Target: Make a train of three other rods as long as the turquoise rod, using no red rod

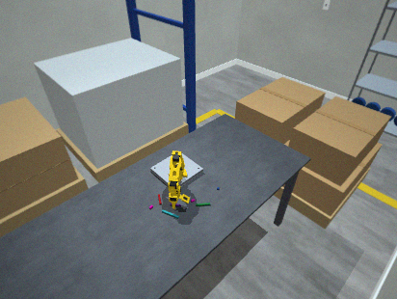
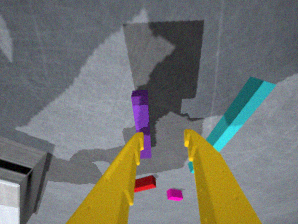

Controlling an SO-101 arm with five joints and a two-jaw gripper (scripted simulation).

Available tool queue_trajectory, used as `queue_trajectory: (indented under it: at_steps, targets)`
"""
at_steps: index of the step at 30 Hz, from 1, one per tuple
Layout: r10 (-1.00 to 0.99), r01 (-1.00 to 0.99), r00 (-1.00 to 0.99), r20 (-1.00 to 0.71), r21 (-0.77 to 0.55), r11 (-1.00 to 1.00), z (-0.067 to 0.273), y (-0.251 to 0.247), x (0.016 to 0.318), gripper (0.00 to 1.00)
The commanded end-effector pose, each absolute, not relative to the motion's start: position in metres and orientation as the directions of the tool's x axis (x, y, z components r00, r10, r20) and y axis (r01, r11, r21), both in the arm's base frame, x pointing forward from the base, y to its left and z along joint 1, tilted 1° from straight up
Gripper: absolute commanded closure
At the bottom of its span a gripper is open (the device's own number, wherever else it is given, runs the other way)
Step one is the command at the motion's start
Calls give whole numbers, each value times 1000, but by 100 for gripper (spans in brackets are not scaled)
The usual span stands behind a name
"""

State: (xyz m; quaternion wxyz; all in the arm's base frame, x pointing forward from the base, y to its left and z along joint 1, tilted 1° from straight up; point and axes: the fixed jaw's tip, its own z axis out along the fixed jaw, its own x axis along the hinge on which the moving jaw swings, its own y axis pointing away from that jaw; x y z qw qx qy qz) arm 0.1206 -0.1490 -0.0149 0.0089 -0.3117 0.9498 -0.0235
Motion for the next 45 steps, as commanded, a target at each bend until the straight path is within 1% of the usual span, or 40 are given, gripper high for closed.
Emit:
queue_trajectory:
  at_steps: [1,26,39,45]
  targets:
    - [-579,-579,-815,2,37,815,-31,-136,108,81]
    - [-579,-579,-815,2,37,815,-31,-136,108,82]
    - [-579,-579,-815,2,37,815,-31,-136,108,87]
    - [-579,-579,-815,2,37,815,-31,-136,108,92]
